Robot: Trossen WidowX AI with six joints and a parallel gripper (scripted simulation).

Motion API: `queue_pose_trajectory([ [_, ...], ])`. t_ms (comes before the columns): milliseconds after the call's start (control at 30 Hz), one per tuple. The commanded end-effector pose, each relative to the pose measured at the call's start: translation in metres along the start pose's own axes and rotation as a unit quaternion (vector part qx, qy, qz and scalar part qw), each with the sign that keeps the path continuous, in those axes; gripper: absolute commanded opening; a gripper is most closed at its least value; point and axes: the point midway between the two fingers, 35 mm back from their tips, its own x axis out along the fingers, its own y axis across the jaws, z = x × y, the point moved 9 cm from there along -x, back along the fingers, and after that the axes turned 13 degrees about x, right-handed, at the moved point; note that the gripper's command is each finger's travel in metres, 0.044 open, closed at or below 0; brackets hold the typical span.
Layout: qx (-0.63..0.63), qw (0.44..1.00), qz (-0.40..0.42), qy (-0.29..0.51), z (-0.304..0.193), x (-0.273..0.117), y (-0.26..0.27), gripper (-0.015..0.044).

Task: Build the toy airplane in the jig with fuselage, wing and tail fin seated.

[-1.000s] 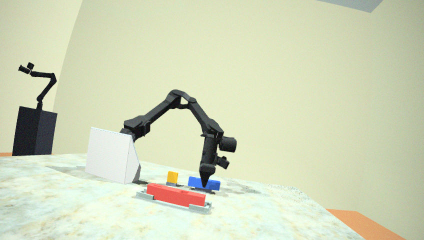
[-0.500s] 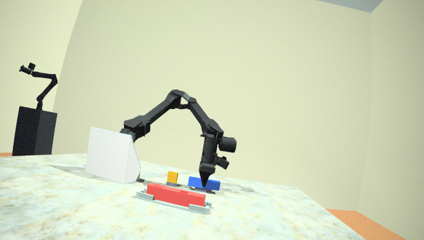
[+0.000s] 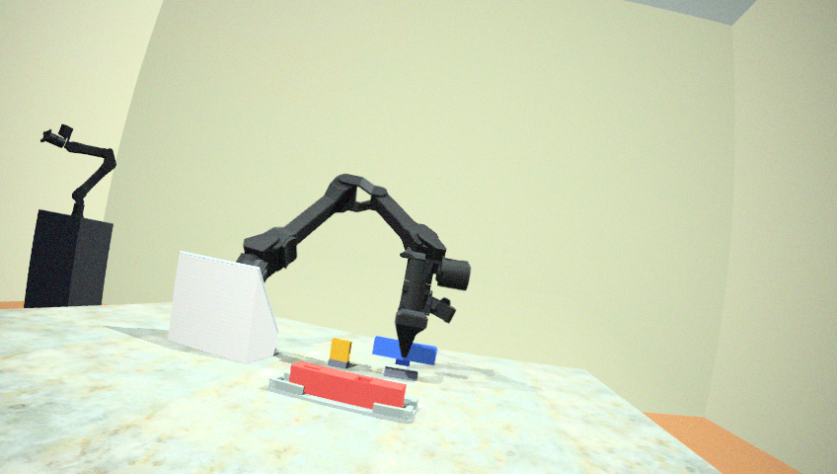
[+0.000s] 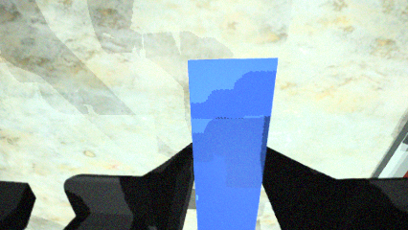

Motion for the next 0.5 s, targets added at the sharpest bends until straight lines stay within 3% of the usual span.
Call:
queue_pose_trajectory([
  [0, -0.005, 1.000, 0.000, -0.007, 0.003, -0.016, 0.002, 0.0000],
  [467, -0.010, 1.000, -0.002, -0.010, 0.002, -0.058, 0.001, 0.0000],
])
